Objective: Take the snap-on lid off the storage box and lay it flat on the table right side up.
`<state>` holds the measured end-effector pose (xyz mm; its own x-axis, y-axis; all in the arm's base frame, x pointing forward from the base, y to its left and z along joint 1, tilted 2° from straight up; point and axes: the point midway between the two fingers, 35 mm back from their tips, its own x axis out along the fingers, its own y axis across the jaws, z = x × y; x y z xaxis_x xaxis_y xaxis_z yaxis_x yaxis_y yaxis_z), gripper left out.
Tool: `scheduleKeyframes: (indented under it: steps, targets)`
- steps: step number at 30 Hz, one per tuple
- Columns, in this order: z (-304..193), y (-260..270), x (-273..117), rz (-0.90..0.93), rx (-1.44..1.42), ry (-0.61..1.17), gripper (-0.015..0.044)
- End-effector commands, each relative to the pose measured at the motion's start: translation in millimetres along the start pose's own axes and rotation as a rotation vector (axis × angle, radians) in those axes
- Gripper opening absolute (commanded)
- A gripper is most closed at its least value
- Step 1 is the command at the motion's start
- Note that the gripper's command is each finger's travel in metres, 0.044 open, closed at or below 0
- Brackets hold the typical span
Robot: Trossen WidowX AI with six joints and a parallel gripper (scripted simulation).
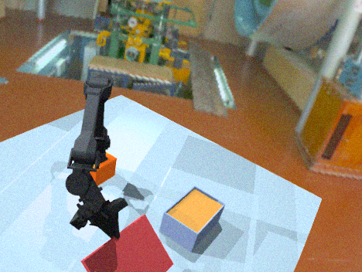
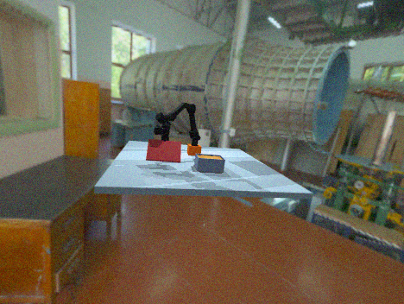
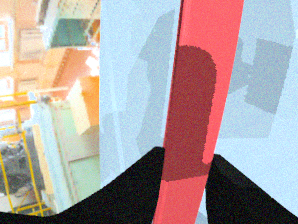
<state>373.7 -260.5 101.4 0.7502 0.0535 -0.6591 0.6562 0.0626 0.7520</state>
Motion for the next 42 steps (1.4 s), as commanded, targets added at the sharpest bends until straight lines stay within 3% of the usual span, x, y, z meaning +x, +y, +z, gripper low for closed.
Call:
scheduleKeyframes:
  steps: [1, 42]
  targets:
    - [-0.4, -0.7, 1.4, 0.008, -0.009, 0.003, 0.0000]
    - [-0.4, -25.9, 22.7, 0.008, -0.009, 0.003, 0.0000]
